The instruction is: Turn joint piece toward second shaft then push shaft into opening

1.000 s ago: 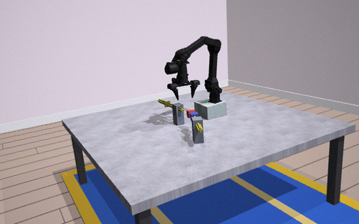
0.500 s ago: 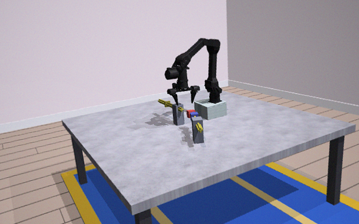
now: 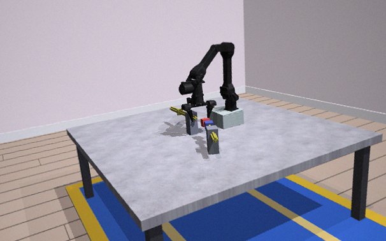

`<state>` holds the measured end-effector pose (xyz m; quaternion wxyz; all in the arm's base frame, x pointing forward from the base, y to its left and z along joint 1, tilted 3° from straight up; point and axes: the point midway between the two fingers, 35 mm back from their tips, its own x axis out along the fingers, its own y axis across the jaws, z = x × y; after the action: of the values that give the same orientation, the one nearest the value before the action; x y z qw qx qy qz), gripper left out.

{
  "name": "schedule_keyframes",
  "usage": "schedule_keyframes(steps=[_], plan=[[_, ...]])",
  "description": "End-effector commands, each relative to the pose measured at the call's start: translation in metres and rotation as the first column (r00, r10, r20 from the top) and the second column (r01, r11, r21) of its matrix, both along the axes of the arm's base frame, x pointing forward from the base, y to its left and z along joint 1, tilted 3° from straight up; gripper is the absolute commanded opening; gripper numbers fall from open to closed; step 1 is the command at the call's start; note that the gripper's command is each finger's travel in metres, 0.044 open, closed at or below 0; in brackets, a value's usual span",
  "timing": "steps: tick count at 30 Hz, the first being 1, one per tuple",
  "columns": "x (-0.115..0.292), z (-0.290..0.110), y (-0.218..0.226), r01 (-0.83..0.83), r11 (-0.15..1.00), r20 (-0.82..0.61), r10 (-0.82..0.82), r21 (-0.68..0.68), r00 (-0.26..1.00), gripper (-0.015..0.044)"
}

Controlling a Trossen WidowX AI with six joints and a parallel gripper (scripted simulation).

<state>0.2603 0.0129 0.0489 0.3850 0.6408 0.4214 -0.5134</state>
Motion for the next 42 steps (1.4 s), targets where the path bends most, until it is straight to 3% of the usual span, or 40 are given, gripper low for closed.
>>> schedule_keyframes(steps=[1, 14, 38, 42], plan=[[0.005, -0.002, 0.011, -0.001, 1.000, -0.006, 0.001, 0.000, 1.000, 0.0440], [0.020, 0.000, 0.060, -0.001, 1.000, -0.004, 0.001, 0.005, 1.000, 0.0440], [0.025, -0.029, 0.066, -0.001, 1.000, -0.005, 0.001, 0.005, 1.000, 0.0440], [0.025, -0.029, 0.066, -0.001, 1.000, -0.005, 0.001, 0.005, 1.000, 0.0335]])
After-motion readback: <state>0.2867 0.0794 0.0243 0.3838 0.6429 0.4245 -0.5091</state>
